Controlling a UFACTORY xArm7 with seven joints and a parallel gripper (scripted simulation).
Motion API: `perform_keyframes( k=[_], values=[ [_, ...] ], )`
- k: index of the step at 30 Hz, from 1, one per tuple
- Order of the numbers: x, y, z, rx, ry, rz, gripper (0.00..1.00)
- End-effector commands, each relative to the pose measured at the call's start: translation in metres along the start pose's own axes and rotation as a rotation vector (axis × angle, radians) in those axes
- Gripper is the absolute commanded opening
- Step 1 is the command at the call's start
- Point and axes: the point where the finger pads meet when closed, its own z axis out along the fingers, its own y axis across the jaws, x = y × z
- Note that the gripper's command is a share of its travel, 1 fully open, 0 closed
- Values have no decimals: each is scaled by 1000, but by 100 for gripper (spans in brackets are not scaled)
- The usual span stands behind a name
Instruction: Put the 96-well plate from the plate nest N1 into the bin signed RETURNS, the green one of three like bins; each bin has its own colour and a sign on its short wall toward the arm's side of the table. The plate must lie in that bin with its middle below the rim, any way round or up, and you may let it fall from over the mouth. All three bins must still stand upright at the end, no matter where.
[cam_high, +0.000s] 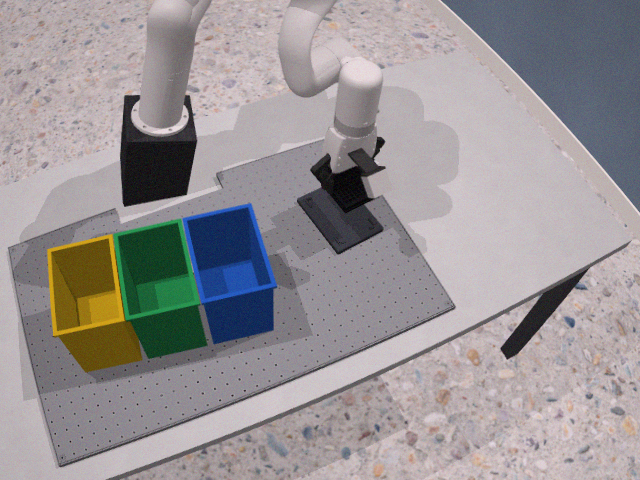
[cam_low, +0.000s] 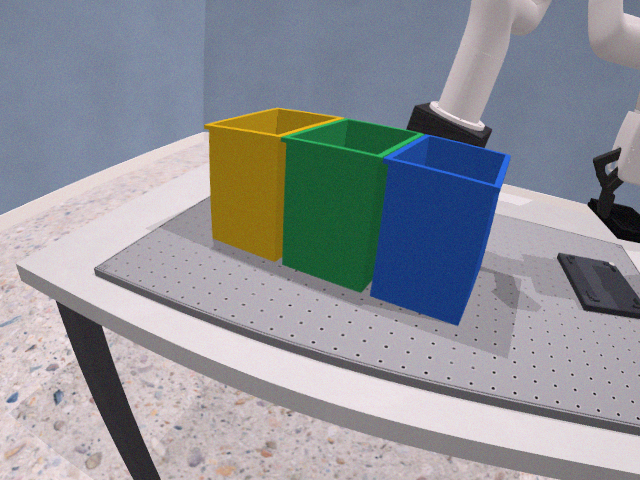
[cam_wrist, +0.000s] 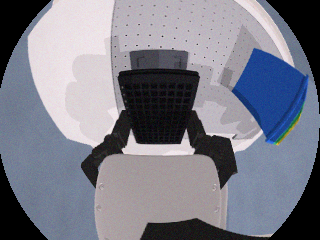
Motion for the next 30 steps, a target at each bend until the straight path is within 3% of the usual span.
perform_keyframes(
  k=[1, 30],
  values=[
    [1, -1, -6, 1, 3, 0, 0],
    [1, -1, -48, 1, 3, 0, 0]
  ],
)
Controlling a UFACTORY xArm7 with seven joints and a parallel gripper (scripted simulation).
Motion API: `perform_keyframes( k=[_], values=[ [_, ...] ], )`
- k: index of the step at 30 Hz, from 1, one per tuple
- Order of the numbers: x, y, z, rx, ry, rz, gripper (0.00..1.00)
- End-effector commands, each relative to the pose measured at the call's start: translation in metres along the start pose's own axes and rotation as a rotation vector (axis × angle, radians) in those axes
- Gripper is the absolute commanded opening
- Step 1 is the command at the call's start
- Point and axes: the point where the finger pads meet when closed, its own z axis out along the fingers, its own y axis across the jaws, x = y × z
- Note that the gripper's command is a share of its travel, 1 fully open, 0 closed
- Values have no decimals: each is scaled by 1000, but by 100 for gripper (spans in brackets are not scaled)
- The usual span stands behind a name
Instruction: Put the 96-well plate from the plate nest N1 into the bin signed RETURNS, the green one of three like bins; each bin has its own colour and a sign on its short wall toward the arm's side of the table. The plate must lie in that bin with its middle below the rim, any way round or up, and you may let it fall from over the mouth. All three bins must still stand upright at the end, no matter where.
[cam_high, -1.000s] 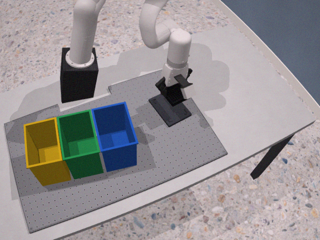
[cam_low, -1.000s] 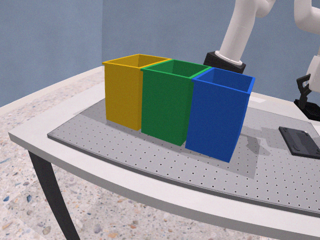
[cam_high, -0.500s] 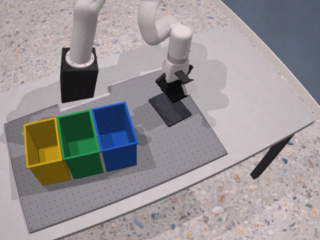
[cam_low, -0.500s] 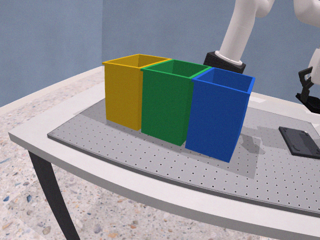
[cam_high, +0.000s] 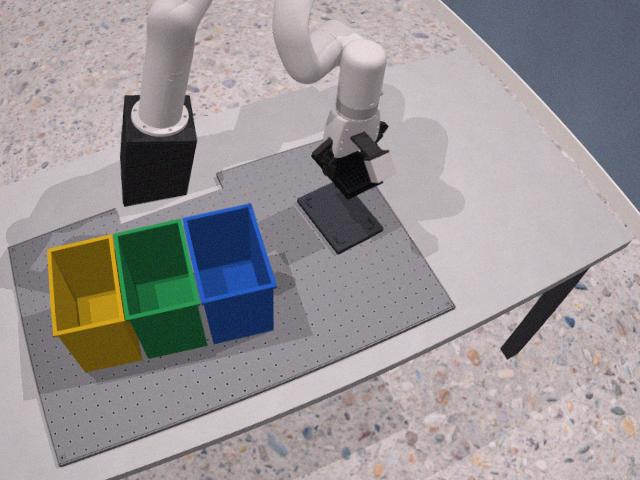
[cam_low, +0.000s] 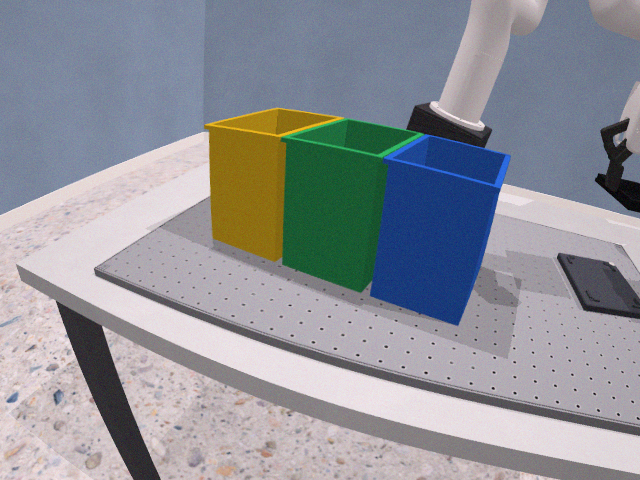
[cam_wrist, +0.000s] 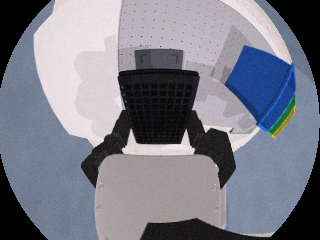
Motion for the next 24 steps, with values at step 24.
perform_keyframes(
  k=[24],
  values=[
    [1, -1, -41, 3, 4, 0, 0]
  ],
)
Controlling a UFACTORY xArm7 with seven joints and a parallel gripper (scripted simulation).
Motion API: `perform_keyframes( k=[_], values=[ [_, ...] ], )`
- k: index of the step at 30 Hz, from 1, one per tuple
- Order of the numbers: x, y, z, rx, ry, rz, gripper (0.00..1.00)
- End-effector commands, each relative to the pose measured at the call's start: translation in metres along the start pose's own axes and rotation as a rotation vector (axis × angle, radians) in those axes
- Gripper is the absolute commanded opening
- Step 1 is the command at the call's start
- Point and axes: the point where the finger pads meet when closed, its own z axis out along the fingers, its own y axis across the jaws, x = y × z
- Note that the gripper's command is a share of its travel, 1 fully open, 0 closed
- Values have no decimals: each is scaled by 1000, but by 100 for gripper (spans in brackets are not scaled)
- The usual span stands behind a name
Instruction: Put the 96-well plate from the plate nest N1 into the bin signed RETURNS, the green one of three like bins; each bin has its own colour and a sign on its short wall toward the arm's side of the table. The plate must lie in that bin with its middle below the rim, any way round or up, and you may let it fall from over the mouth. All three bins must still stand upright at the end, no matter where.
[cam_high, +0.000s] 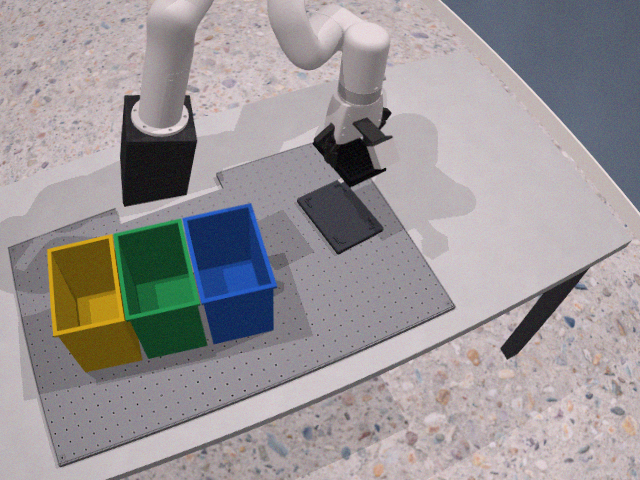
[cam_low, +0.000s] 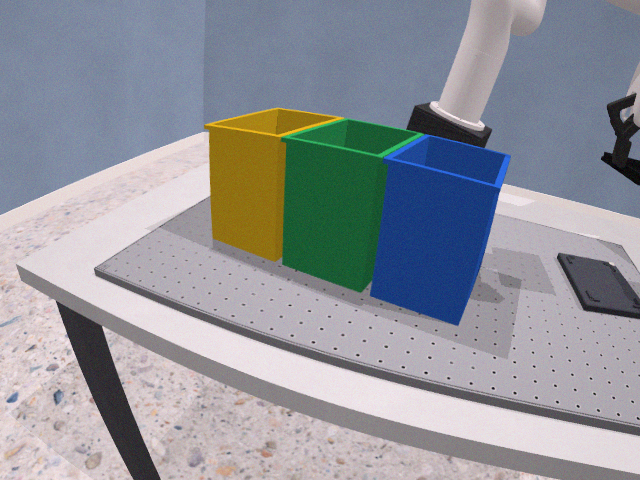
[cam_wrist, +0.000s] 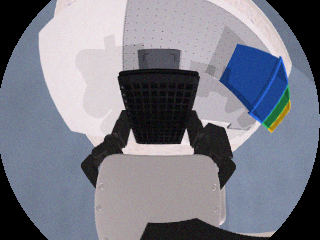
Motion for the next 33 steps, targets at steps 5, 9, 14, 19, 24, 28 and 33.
perform_keyframes(
  k=[5, 9, 14, 19, 24, 28, 33],
  values=[
    [1, -1, -13, 2, 3, 0, 0],
    [1, -1, -16, 2, 3, 0, 0],
    [1, -1, -25, 2, 3, 0, 0],
    [1, -1, -33, 2, 3, 0, 0],
    [1, -1, -38, 2, 3, 0, 0],
    [1, -1, -38, 2, 3, 0, 0],
    [1, -1, -38, 2, 3, 0, 0]
  ],
)
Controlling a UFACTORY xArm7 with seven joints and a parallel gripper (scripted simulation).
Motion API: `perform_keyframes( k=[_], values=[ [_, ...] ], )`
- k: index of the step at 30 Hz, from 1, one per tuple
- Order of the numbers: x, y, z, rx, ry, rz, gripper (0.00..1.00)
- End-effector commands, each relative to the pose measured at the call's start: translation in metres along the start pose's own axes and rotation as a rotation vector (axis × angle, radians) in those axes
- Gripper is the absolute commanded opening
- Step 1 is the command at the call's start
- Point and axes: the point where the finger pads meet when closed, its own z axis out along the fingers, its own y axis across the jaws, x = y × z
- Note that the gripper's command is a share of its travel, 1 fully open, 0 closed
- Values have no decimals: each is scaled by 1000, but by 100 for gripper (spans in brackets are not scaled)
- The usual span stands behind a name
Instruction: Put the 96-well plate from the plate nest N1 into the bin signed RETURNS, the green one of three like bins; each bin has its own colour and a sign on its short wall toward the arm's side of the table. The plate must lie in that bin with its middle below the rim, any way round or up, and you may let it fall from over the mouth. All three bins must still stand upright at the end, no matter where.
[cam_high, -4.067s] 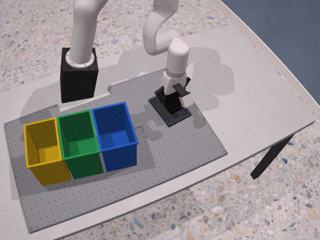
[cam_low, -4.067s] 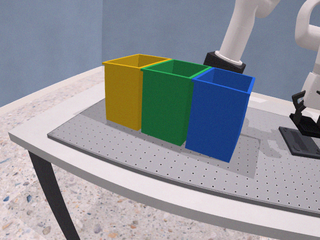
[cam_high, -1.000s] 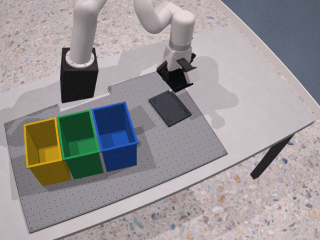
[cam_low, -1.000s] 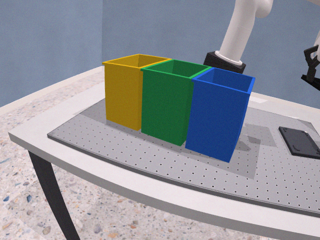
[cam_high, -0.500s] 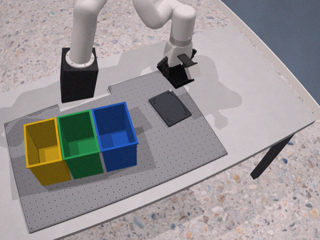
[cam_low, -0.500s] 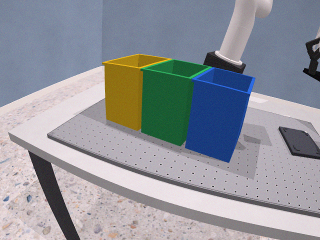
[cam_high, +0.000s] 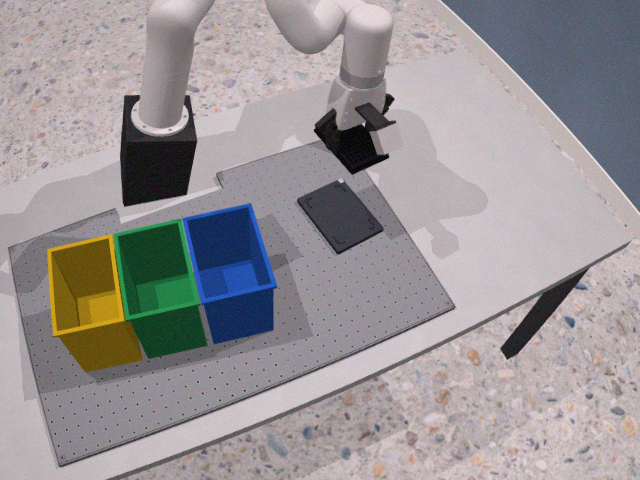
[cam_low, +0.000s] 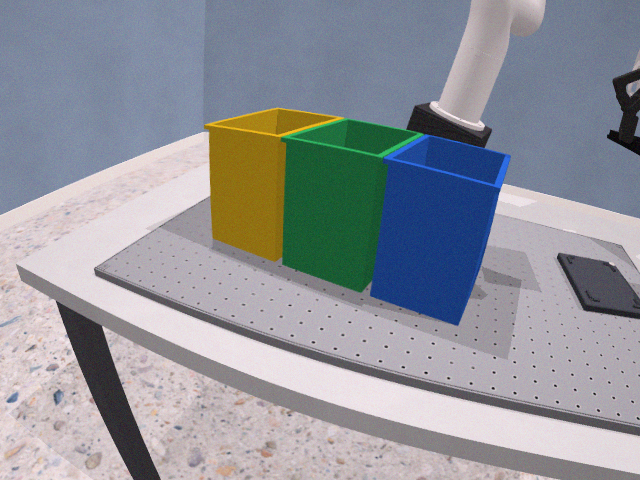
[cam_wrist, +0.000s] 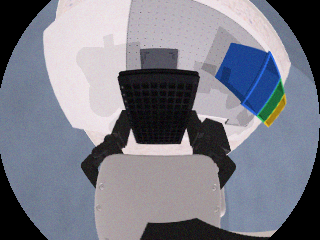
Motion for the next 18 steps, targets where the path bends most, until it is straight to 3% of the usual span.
perform_keyframes(
  k=[1, 10, 18],
  values=[
    [2, 2, -1, 3, 3, 33, 0],
    [3, 26, -1, 3, 3, 267, 0],
    [5, 52, 0, 3, 3, 270, 0]
  ],
)
